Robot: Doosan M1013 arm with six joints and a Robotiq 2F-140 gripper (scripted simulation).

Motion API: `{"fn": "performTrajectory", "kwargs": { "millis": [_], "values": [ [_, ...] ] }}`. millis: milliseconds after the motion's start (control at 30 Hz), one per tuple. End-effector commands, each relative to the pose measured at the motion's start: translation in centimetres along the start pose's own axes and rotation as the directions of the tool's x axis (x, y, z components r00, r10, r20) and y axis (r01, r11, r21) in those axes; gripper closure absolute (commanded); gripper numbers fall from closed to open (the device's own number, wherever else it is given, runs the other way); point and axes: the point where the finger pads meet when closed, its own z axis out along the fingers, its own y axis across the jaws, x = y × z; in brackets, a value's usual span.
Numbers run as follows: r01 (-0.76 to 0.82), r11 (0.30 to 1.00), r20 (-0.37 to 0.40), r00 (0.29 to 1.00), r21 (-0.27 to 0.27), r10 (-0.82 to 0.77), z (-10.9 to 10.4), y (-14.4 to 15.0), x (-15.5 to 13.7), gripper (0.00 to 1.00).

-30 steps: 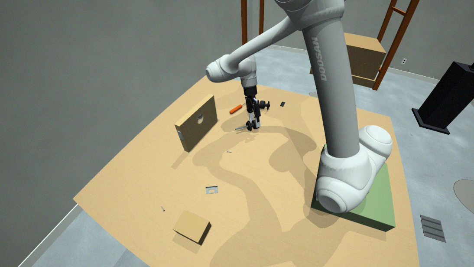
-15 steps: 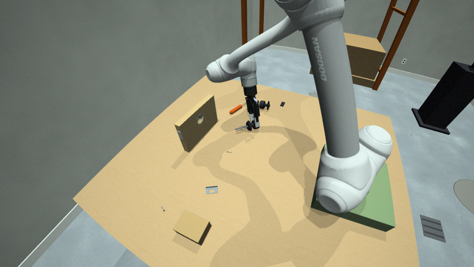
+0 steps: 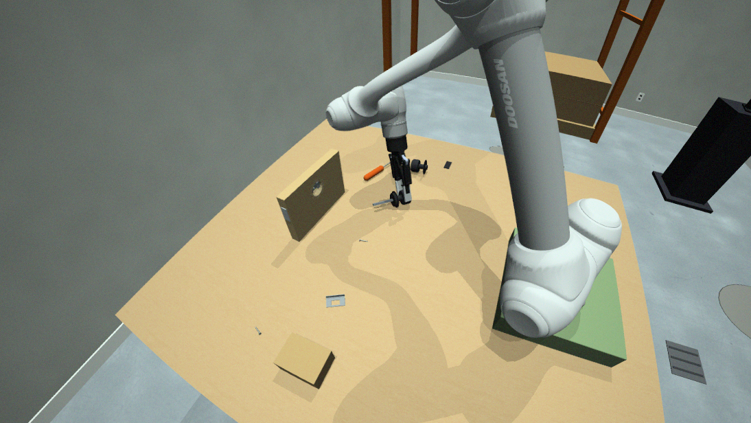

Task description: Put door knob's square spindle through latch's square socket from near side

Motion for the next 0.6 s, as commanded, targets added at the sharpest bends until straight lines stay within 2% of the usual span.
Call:
{"fn": "performTrajectory", "kwargs": {
  "millis": [0,567],
  "values": [
    [0.0,1.0,0.0,1.0,0.0,0.0,0.01,-0.01,0.0,0.58],
    [0.0,1.0,0.0,1.0,0.0,0.0,-0.48,-0.18,0.01,0.58]
  ]
}}
